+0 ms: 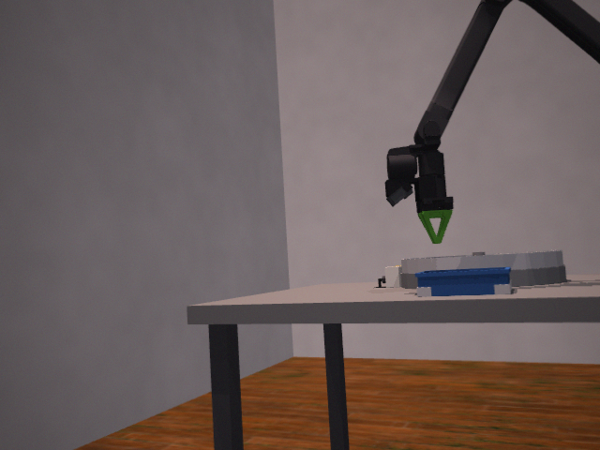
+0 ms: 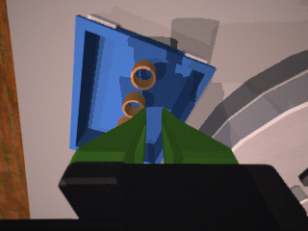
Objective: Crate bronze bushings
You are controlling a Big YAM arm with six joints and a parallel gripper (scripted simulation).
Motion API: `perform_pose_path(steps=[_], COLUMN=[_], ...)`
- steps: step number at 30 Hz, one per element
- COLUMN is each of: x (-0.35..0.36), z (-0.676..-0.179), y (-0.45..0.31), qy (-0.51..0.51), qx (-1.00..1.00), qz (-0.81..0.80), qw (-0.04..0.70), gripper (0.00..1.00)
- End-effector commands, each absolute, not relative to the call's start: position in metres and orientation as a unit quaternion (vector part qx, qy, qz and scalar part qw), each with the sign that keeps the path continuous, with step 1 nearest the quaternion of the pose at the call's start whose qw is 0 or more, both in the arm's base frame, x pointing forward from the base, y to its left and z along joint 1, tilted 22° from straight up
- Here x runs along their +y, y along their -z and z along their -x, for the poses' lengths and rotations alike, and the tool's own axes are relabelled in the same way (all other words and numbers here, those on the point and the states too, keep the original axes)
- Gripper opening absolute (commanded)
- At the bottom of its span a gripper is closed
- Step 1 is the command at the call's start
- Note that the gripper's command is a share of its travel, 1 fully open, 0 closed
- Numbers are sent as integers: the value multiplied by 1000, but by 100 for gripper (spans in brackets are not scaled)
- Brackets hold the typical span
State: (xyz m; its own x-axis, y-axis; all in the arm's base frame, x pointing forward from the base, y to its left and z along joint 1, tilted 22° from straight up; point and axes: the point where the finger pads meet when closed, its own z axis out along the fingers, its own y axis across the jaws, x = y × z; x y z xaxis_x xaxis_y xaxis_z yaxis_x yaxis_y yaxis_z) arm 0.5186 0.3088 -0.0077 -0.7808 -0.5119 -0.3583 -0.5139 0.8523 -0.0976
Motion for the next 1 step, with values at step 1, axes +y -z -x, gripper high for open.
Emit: perform_pose_path(steps=[1], x=[321], z=[-521], y=[-13], qy=[-9], qx=[940], qz=[270], qw=[207], gripper=[14])
